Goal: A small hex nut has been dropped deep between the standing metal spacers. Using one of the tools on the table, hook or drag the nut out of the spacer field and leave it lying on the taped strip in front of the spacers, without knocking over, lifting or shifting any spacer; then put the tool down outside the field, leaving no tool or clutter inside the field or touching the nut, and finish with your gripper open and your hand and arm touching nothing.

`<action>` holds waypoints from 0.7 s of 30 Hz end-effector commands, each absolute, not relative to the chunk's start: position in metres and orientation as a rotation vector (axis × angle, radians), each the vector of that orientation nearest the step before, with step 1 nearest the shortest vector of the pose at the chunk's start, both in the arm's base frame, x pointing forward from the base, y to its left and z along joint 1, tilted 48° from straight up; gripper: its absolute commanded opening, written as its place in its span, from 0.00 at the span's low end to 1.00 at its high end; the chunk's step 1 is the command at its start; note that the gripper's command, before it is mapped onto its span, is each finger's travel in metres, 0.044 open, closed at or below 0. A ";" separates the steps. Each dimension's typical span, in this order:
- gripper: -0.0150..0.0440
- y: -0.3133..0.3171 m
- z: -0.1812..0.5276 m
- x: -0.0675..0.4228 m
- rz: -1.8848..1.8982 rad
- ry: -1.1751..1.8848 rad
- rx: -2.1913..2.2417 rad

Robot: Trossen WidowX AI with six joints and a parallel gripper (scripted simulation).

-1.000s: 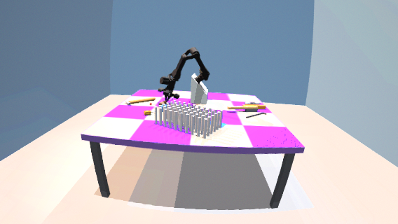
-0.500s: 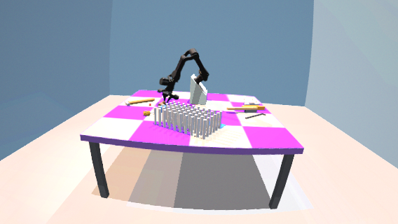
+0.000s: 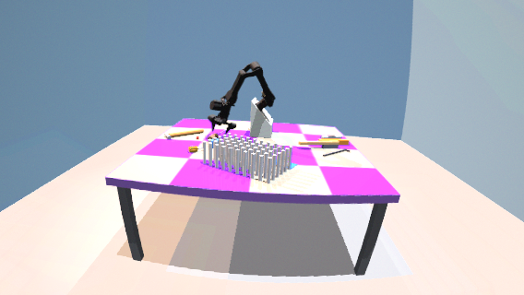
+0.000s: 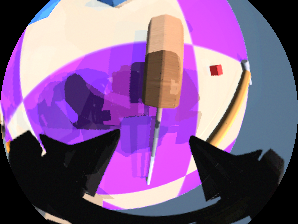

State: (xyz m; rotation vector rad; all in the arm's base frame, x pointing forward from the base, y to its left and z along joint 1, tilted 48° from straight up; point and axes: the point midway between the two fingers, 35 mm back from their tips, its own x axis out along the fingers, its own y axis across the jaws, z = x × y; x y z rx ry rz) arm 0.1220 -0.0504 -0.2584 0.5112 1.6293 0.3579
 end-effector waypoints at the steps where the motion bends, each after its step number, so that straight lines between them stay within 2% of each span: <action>1: 1.00 -0.091 -0.230 0.126 0.336 1.621 0.487; 21: 1.00 -0.098 -0.223 0.125 0.335 1.623 0.486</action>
